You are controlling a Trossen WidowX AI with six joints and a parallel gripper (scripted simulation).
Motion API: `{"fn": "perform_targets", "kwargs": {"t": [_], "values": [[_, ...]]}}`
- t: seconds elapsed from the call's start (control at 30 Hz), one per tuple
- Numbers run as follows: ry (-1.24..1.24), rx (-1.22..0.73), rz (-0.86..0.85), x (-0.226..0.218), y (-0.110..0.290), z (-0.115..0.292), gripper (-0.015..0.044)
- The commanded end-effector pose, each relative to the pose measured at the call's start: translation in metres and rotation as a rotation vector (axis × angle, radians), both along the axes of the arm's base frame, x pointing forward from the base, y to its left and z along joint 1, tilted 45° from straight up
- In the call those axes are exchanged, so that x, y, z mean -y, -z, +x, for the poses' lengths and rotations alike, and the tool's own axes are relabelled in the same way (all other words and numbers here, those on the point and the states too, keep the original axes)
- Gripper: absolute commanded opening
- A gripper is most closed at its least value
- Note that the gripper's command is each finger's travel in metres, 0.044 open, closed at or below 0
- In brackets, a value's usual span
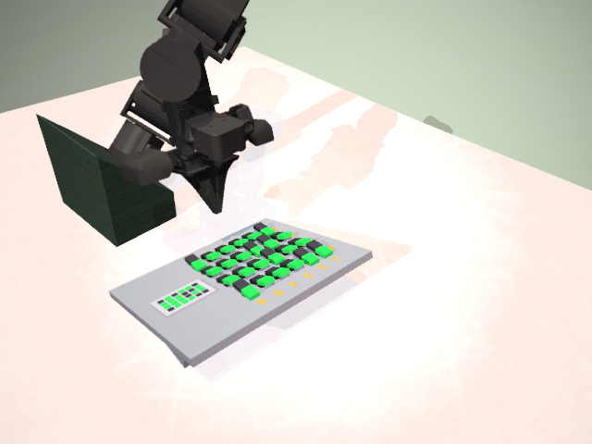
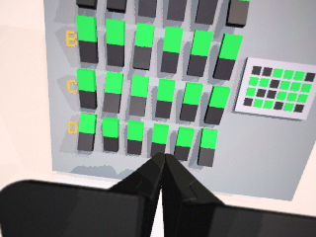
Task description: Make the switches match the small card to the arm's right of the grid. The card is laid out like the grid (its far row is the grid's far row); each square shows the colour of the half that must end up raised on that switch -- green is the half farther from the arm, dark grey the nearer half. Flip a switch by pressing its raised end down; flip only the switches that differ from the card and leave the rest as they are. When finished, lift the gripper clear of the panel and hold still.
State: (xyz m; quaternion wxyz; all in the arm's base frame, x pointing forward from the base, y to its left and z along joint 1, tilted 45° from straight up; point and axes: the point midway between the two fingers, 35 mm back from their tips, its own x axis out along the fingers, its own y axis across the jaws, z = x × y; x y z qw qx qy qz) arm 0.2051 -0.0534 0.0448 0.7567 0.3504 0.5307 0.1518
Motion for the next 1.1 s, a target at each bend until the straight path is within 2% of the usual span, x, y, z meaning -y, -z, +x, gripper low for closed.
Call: {"fn": "perform_targets", "kwargs": {"t": [0.0, 1.07], "values": [[-0.015, -0.014, 0.012, -0.017, 0.015, 0.008, 0.0], [-0.016, -0.014, 0.014, -0.034, 0.032, 0.018, 0.0]]}}
